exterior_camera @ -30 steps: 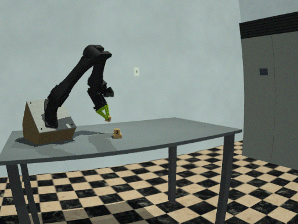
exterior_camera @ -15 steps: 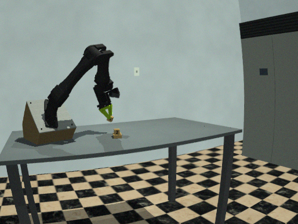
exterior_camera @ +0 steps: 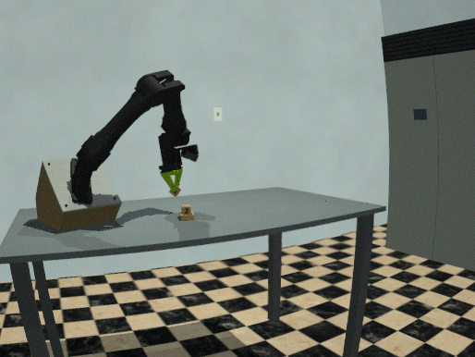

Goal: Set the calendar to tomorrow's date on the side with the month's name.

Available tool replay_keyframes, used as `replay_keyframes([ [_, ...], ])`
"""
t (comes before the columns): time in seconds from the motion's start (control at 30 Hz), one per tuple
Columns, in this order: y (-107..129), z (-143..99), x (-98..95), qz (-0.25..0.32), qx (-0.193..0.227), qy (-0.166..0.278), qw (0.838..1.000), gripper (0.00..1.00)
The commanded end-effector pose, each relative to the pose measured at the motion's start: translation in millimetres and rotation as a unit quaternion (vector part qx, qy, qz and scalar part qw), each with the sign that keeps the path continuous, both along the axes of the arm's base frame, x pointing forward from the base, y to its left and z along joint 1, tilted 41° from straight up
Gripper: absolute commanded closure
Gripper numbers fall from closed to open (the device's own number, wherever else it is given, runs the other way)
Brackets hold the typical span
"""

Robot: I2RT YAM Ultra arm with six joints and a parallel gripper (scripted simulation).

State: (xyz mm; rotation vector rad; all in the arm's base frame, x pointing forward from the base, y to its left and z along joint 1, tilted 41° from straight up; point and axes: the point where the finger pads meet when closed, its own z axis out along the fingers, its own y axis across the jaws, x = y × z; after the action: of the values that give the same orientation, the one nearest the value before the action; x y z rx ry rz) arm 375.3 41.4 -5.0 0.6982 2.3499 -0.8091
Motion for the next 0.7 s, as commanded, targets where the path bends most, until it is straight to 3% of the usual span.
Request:
replay_keyframes([
  [0.0,19,13,-1.7,0.006,0.03,0.016,0.999,0.74],
  [0.1,13,6,-4.4,-0.014,0.044,0.052,0.998,0.74],
  [0.3,16,3,-5.9,-0.015,0.051,0.066,0.996,0.74],
  [0.47,8,3,-3.5,-0.045,0.09,0.116,0.988,0.74],
  [0.53,8,3,-3.5,-0.045,0.09,0.116,0.988,0.74],
  [0.57,17,15,-0.6,-0.039,0.106,0.111,0.987,0.74],
  [0.67,12,4,-4.2,-0.059,0.12,0.149,0.98,0.74],
])
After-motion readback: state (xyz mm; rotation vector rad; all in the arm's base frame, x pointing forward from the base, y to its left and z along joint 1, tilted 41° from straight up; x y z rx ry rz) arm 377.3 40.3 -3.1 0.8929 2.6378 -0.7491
